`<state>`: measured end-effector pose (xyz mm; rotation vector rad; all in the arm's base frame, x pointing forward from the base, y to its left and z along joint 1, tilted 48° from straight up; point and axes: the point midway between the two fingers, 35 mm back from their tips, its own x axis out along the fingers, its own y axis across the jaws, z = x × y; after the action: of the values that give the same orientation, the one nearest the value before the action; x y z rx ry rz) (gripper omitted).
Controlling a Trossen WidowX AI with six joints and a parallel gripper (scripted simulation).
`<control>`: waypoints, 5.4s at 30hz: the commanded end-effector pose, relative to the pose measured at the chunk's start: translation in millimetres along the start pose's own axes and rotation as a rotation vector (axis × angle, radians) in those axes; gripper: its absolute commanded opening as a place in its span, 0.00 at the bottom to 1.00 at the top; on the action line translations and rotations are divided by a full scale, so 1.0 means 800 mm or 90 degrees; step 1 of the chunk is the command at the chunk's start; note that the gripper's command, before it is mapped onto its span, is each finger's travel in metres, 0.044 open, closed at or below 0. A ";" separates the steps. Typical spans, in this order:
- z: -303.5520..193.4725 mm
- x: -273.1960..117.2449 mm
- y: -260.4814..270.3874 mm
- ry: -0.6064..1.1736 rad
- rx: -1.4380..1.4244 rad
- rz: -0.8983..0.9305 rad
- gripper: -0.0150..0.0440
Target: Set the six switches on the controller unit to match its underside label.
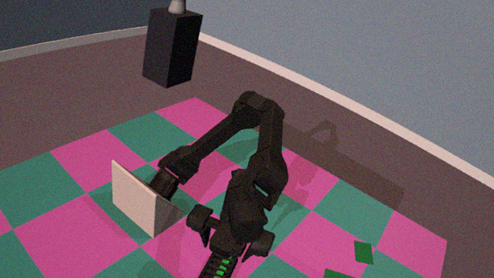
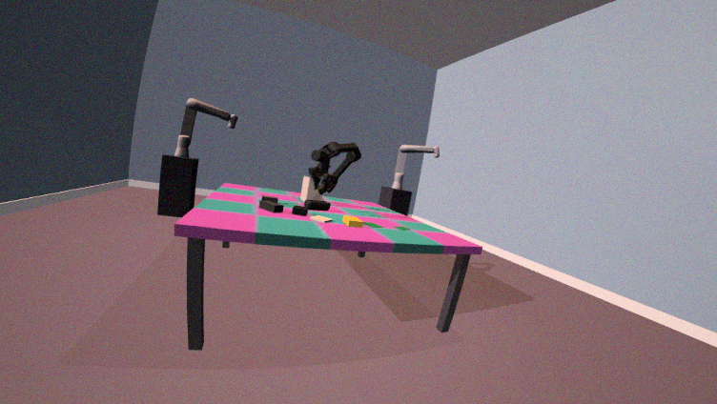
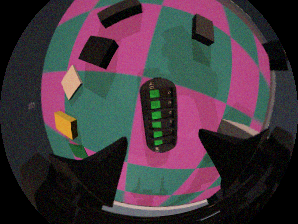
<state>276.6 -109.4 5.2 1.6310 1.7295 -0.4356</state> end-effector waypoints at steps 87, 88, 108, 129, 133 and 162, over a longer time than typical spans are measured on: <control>-0.006 0.063 0.053 0.011 -0.012 -0.004 0.25; -0.005 0.063 0.052 0.009 -0.015 -0.006 0.25; -0.004 0.000 0.052 0.008 -0.015 -0.007 0.39; -0.004 0.001 0.053 0.010 -0.011 -0.004 0.52; -0.004 0.001 0.053 0.010 -0.011 -0.004 0.70; 0.061 0.065 -0.079 0.009 -0.008 0.182 0.25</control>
<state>232.9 -115.4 -76.4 1.8372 1.4926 -0.2909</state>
